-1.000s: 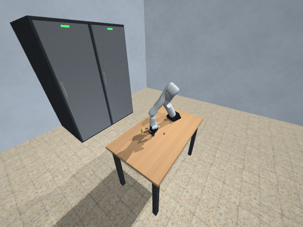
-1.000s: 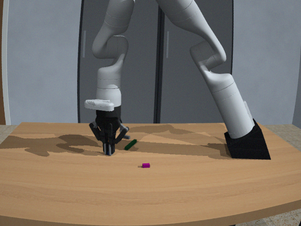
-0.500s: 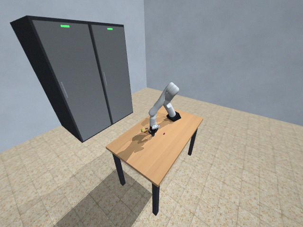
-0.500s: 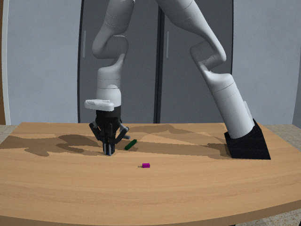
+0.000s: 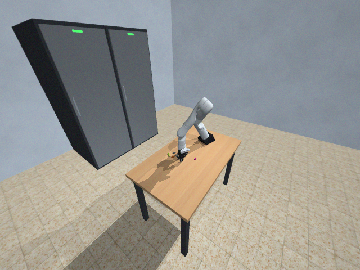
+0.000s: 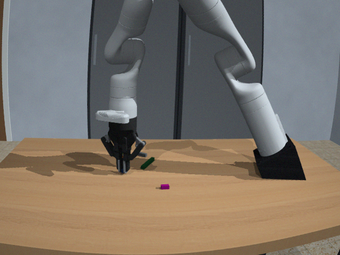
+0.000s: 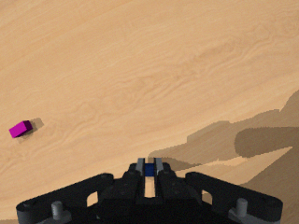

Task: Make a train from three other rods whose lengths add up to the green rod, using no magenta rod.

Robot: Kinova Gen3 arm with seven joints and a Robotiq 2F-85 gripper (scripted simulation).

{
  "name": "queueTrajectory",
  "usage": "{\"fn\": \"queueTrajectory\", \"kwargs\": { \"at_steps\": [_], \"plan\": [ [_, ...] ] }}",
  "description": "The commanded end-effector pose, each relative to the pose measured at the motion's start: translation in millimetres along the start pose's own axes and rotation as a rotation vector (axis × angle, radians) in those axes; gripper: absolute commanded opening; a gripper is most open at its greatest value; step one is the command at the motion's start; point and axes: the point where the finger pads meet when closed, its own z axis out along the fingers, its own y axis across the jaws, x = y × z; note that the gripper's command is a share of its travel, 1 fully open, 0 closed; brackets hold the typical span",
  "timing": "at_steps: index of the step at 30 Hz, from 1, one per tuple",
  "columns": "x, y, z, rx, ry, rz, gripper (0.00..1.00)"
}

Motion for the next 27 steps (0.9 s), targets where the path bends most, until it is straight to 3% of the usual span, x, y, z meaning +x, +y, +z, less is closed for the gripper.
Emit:
{"fn": "queueTrajectory", "kwargs": {
  "at_steps": [1,27],
  "plan": [
    [1.9,-3.0,-6.7,0.007,0.003,0.004,0.05],
    [2.9,-0.9,-89.0,0.002,0.005,-0.004,0.05]
  ]
}}
